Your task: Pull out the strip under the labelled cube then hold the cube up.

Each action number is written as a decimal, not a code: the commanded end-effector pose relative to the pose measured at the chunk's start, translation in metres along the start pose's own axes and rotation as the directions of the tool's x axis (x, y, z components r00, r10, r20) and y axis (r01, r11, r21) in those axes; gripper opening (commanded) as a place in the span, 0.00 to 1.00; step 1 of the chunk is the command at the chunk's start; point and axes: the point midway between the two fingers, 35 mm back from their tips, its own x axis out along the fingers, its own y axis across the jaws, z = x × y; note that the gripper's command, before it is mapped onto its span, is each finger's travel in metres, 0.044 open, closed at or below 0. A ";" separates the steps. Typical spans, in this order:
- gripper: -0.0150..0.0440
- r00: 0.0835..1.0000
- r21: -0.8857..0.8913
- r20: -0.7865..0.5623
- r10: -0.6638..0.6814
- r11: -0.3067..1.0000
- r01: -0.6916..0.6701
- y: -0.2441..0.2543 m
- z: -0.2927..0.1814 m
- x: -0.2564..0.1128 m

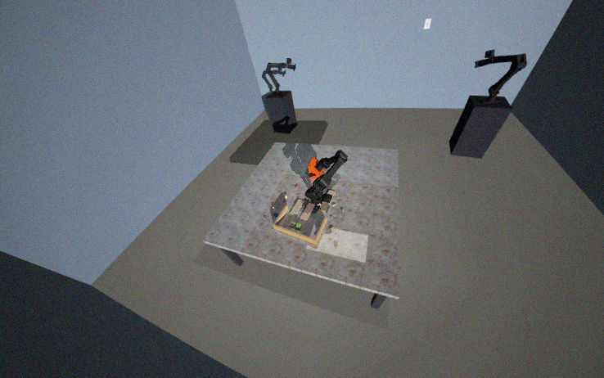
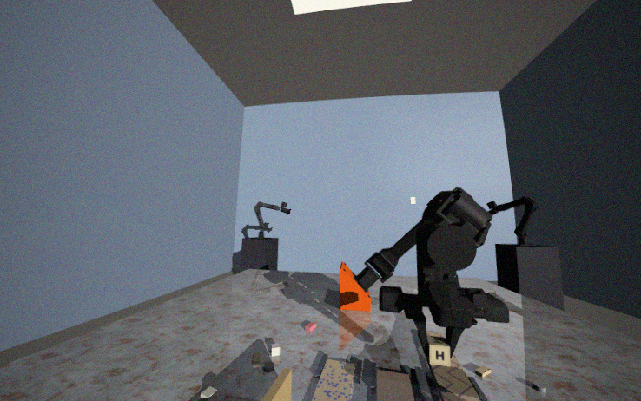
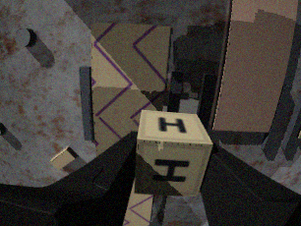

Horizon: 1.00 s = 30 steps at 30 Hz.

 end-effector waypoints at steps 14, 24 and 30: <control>0.25 1.000 0.004 -0.008 -0.003 1.000 0.003 -0.022 -0.045 -0.005; 0.25 1.000 0.005 -0.010 -0.003 1.000 0.003 -0.037 -0.080 -0.003; 0.25 1.000 0.006 -0.010 -0.004 1.000 0.004 -0.039 -0.085 -0.010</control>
